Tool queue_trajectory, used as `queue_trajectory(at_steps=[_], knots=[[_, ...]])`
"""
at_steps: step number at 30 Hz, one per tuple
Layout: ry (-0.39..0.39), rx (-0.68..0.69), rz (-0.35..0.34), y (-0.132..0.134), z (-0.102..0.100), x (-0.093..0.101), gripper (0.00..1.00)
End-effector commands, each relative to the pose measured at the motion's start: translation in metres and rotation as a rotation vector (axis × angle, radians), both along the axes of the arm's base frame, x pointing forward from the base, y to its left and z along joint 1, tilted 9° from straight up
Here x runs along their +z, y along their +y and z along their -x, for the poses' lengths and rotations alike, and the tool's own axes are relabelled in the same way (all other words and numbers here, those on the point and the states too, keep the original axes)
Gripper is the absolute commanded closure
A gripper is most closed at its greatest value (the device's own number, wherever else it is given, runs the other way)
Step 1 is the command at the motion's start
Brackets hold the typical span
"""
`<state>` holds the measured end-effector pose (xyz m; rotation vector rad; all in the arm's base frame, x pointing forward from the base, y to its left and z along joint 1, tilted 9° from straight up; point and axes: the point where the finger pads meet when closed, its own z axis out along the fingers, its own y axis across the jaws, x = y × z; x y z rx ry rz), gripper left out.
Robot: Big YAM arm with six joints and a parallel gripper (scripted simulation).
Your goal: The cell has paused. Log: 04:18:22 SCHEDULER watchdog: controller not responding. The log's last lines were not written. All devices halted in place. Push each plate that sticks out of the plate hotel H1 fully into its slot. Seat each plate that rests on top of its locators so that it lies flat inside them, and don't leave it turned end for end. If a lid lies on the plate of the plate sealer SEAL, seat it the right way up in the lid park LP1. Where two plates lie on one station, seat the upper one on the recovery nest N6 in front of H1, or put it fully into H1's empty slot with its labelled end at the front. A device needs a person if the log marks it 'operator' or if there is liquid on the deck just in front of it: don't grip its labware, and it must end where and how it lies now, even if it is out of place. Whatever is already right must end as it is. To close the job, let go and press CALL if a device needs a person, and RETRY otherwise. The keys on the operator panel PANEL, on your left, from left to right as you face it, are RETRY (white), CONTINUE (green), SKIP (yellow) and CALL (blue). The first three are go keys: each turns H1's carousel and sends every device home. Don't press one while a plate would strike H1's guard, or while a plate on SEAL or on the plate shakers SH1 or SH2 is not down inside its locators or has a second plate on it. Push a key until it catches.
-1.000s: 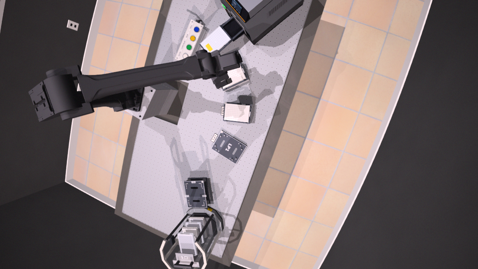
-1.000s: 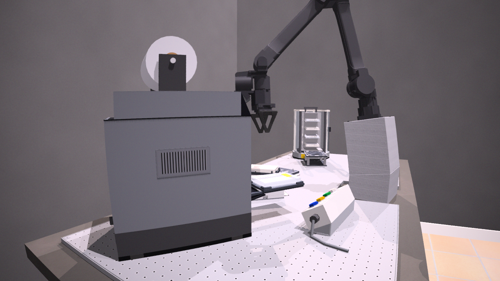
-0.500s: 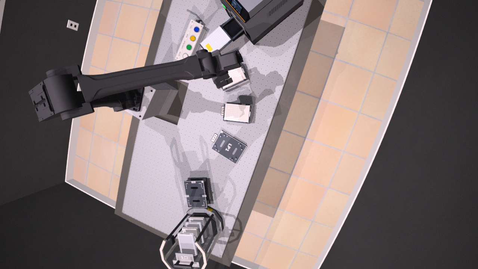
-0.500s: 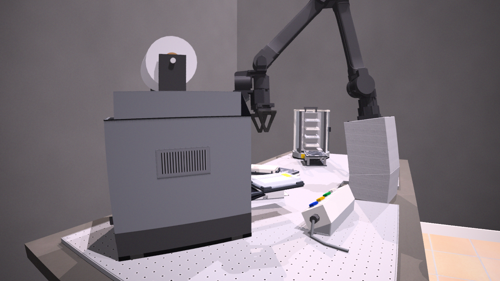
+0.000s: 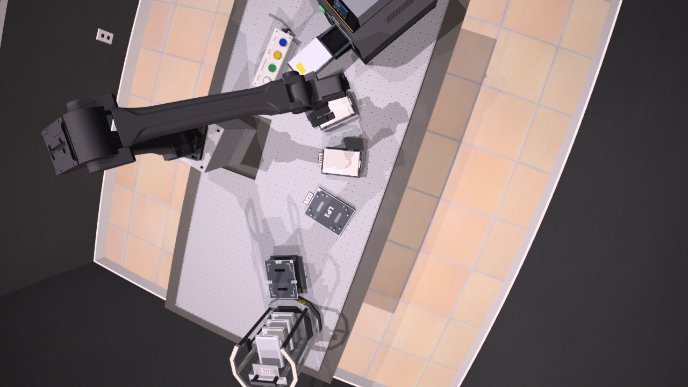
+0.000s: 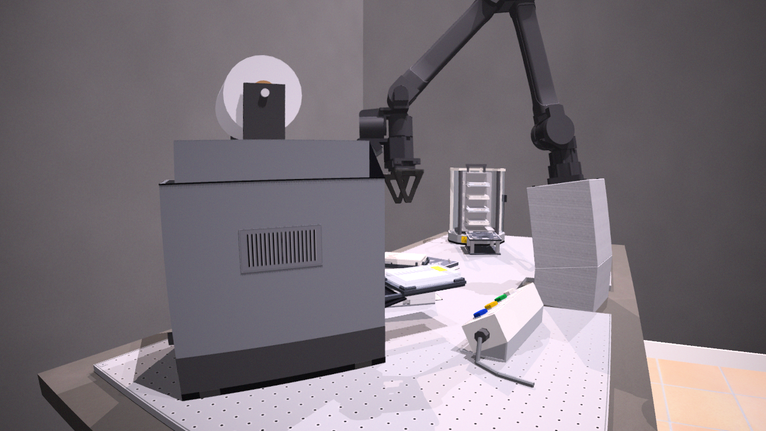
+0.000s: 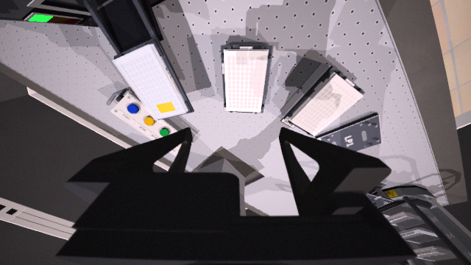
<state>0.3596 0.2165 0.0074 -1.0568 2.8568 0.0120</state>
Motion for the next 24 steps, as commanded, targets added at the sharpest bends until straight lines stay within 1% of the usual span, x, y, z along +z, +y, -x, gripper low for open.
queue_trajectory(at_steps=[1,8,9,11,14,19,22,24], knots=[[-0.049,-0.001,-0.026,0.016,-0.019,0.019,0.0],[-0.049,-0.001,-0.026,0.016,-0.019,0.019,0.0],[-0.064,0.052,-0.014,0.021,-0.016,0.019,0.0],[-0.064,0.052,-0.014,0.021,-0.016,0.019,0.0],[-0.057,0.141,0.044,0.018,0.006,0.004,0.0],[-0.084,0.277,0.108,0.03,0.018,-0.002,0.0],[-0.072,0.278,0.115,0.036,0.026,-0.008,0.0],[-0.089,0.255,0.101,0.045,0.026,-0.002,0.0]])
